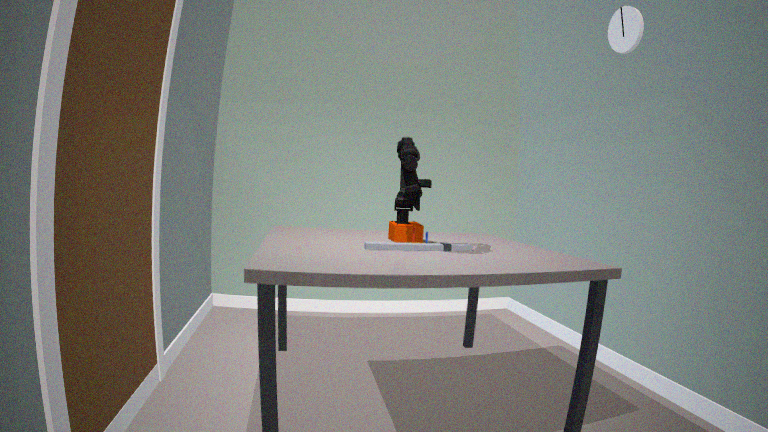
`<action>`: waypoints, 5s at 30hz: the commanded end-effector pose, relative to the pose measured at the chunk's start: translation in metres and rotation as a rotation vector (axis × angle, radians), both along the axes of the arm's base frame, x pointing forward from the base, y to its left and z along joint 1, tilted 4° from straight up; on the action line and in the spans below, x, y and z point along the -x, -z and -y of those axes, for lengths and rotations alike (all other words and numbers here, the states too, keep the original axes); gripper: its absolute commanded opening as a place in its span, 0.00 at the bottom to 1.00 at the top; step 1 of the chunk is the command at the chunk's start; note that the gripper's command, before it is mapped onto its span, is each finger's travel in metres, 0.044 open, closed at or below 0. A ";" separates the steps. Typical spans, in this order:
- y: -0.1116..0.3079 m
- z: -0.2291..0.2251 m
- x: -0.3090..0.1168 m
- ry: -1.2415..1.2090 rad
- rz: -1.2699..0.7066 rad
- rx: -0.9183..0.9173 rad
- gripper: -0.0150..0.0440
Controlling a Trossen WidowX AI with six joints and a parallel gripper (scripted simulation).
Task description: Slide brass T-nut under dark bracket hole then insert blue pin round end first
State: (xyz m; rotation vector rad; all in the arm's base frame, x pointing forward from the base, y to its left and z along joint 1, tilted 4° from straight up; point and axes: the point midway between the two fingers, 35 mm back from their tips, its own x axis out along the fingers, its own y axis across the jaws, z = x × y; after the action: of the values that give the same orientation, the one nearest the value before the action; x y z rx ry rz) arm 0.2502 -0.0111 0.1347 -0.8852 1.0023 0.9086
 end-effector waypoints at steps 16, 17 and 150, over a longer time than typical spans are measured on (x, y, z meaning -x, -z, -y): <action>0.070 -0.002 0.011 0.028 -0.096 -0.018 1.00; 0.071 -0.002 0.013 0.028 -0.096 -0.018 1.00; 0.028 0.005 0.005 0.007 -0.096 -0.010 0.00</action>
State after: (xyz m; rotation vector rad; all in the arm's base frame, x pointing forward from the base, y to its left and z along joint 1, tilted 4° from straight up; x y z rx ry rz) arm 0.2419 -0.0126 0.1052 -0.8250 1.0818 0.9496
